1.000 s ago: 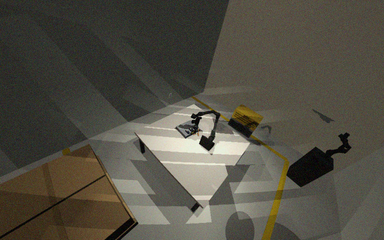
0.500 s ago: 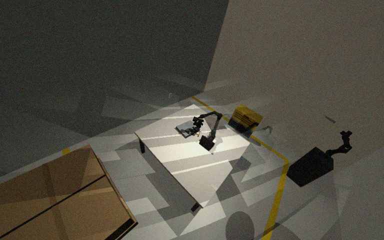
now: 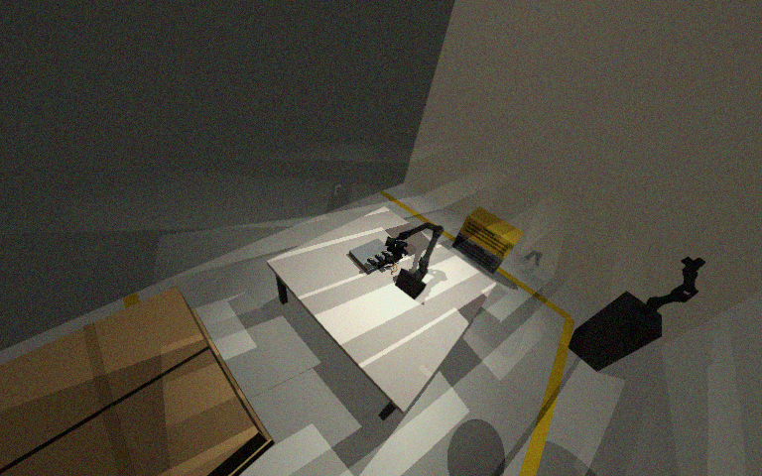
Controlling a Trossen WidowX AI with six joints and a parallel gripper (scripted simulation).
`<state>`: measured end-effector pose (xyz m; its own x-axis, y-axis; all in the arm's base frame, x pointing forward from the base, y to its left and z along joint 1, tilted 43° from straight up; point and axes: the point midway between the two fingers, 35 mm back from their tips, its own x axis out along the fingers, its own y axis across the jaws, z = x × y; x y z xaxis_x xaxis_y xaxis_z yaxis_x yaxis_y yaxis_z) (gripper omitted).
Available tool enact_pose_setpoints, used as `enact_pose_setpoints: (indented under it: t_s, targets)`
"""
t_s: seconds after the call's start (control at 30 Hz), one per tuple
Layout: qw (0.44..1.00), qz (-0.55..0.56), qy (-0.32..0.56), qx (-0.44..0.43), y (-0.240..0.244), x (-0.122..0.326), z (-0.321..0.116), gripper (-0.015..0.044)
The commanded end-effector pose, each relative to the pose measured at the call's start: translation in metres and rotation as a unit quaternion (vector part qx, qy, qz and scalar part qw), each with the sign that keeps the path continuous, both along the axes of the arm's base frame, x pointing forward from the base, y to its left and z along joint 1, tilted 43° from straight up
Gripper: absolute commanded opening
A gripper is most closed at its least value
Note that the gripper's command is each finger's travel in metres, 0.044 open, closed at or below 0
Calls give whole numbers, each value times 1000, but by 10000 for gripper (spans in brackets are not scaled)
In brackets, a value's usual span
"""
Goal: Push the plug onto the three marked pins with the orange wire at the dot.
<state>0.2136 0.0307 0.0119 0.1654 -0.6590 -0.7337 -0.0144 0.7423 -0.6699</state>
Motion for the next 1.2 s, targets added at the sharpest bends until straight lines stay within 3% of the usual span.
enact_pose_setpoints:
  t_s: [0.0, 1.17]
  targets:
    - [1000, -6, -3, 0, -11, 1, -12, 0]
    - [1000, -6, -4, -1, -19, 42, -17, 0]
